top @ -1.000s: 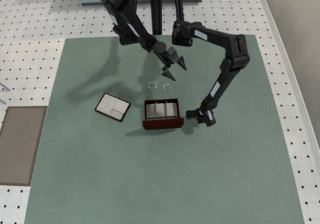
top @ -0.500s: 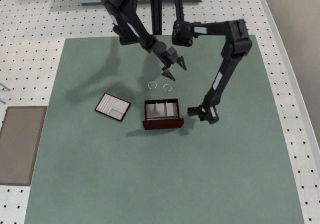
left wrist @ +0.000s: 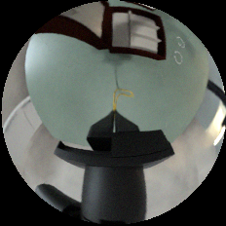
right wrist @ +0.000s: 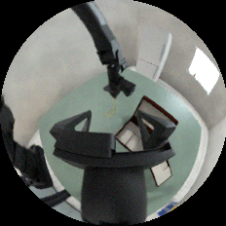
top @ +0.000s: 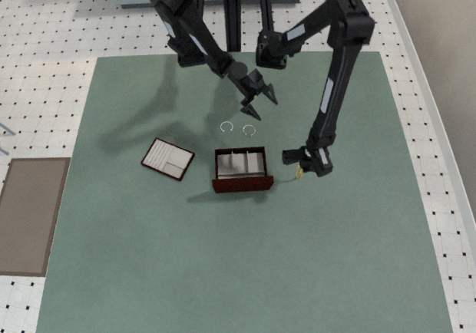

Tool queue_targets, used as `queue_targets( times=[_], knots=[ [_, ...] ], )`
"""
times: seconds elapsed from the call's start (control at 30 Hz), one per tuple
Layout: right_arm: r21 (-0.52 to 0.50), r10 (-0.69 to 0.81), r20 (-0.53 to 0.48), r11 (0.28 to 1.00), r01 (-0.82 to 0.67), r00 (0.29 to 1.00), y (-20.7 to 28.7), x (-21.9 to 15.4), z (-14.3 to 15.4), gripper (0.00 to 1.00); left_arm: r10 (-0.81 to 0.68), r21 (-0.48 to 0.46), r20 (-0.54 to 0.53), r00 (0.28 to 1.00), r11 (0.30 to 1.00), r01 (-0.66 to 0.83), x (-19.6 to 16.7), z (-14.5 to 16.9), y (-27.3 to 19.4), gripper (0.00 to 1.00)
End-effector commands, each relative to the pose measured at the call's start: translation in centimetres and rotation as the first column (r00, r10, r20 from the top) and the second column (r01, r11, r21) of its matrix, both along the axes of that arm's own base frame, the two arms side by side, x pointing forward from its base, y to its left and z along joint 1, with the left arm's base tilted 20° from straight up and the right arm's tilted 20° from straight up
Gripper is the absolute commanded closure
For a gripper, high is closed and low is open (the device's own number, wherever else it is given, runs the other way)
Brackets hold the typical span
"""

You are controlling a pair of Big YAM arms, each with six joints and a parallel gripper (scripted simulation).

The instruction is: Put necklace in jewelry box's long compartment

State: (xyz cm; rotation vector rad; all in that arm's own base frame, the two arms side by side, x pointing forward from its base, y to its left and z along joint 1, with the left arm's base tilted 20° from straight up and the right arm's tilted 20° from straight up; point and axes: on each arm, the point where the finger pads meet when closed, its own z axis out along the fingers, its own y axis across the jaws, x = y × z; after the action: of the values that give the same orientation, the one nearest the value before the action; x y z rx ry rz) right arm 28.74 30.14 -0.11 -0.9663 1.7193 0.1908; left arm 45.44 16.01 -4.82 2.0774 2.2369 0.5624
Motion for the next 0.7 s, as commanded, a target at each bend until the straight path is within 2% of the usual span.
queue_targets(
  times=[0.0,0.2,0.27,0.43,0.67],
  knots=[
    [-0.006,0.003,0.009,1.000,-0.003,1.000,0.0,0.1,-0.1,0.00,0.005,-0.003,0.009,1.000,1.000,-0.005,-0.8,4.8,-1.7,1.00],
    [-0.006,0.003,0.009,1.000,-0.003,1.000,0.0,0.1,-0.1,0.00,0.005,-0.003,0.011,1.000,1.000,-0.005,-1.9,8.6,-2.7,1.00],
    [-0.006,0.003,0.009,1.000,-0.003,1.000,0.0,0.1,-0.1,0.00,0.005,-0.003,0.011,1.000,1.000,-0.005,-1.9,8.6,-2.7,1.00],
    [-0.006,0.003,0.009,1.000,-0.003,1.000,0.0,0.1,-0.1,0.00,0.005,-0.002,0.020,1.000,1.000,-0.005,-2.2,11.4,-3.2,1.00],
    [-0.006,0.003,0.009,1.000,-0.003,1.000,0.0,0.1,-0.1,0.00,0.005,-0.002,0.021,1.000,1.000,-0.005,-2.8,13.5,-3.7,1.00]
  ],
)
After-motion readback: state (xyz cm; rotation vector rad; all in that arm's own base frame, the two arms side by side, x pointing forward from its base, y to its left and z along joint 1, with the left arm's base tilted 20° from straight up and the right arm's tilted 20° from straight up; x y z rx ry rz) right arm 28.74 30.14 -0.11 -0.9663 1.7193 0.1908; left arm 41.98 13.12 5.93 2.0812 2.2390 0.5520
